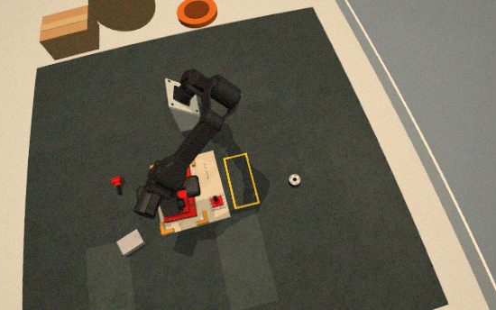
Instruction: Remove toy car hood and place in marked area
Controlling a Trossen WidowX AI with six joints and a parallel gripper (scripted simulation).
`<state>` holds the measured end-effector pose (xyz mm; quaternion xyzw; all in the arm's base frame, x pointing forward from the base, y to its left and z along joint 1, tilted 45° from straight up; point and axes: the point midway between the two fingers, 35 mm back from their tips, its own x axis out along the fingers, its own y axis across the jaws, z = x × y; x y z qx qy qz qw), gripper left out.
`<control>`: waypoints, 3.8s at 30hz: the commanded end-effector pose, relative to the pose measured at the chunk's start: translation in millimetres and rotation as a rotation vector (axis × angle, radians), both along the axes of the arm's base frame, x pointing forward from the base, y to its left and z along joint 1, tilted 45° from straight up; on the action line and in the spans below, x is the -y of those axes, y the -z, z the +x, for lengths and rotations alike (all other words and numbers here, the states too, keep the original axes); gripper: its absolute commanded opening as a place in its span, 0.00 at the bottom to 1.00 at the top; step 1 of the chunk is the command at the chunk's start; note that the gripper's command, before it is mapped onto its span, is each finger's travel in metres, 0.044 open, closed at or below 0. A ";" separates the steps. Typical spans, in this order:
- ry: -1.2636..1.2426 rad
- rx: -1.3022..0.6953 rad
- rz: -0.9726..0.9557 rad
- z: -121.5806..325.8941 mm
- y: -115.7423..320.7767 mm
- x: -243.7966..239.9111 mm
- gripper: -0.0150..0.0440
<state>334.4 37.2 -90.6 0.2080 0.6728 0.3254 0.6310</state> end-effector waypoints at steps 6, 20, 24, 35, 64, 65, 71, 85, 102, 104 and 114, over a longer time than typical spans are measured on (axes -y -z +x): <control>-0.002 -0.004 0.004 -1.3 3.7 -5.3 1.00; -0.002 -0.004 0.004 -2.2 8.5 -10.1 1.00; -0.002 -0.004 0.004 -2.5 9.8 -11.5 1.00; 0.000 0.000 0.001 -1.5 8.6 -8.6 0.79; 0.001 -0.001 0.001 0.7 -2.1 2.0 0.25; 0.001 -0.001 0.001 0.8 -2.6 2.5 0.25; 0.002 -0.001 0.001 1.2 -5.4 5.2 0.25; 0.002 -0.001 0.001 3.2 -15.5 15.3 0.25; 0.005 0.002 -0.006 7.8 -55.0 23.6 0.25; 0.004 0.003 -0.009 7.7 -61.4 18.3 0.25; 0.006 0.004 -0.015 4.1 -93.2 -9.6 0.25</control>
